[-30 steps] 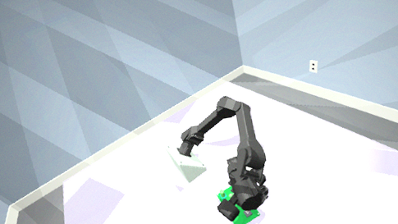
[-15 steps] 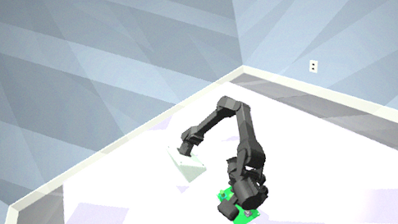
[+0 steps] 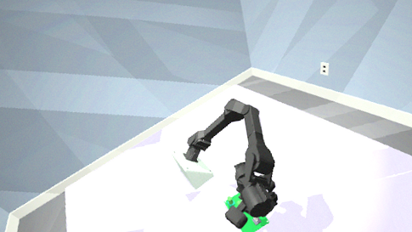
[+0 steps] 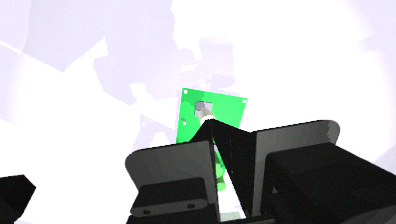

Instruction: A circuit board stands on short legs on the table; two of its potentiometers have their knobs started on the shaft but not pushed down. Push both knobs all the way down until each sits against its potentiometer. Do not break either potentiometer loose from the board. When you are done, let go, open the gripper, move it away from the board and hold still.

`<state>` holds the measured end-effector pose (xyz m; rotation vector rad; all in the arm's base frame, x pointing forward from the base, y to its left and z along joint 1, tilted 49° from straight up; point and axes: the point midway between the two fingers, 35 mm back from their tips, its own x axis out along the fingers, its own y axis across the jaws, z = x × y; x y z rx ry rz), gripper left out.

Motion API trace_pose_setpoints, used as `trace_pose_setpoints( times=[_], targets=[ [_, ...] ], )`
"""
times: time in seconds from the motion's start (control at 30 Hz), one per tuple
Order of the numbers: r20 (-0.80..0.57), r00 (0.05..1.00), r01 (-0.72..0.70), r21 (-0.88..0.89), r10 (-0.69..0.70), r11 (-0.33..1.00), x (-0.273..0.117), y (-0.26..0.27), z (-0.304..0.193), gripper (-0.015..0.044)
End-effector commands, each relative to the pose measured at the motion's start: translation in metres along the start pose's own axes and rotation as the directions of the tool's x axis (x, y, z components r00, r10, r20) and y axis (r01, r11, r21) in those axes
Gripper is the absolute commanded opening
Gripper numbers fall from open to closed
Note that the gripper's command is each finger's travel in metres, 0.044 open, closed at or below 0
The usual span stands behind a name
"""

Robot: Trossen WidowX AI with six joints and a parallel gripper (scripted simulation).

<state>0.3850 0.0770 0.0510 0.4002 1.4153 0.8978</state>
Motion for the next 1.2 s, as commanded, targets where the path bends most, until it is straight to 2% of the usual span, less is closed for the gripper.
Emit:
trace_pose_setpoints(
  times=[0.0,1.17],
  targets=[
    [-0.034,0.999,-0.021,-0.021,0.021,1.000,0.0257,0.0041,0.0017,0.0000],
    [-0.034,0.999,-0.022,-0.022,0.021,1.000,0.0328,0.0043,0.0015,0.0000]
  ],
)
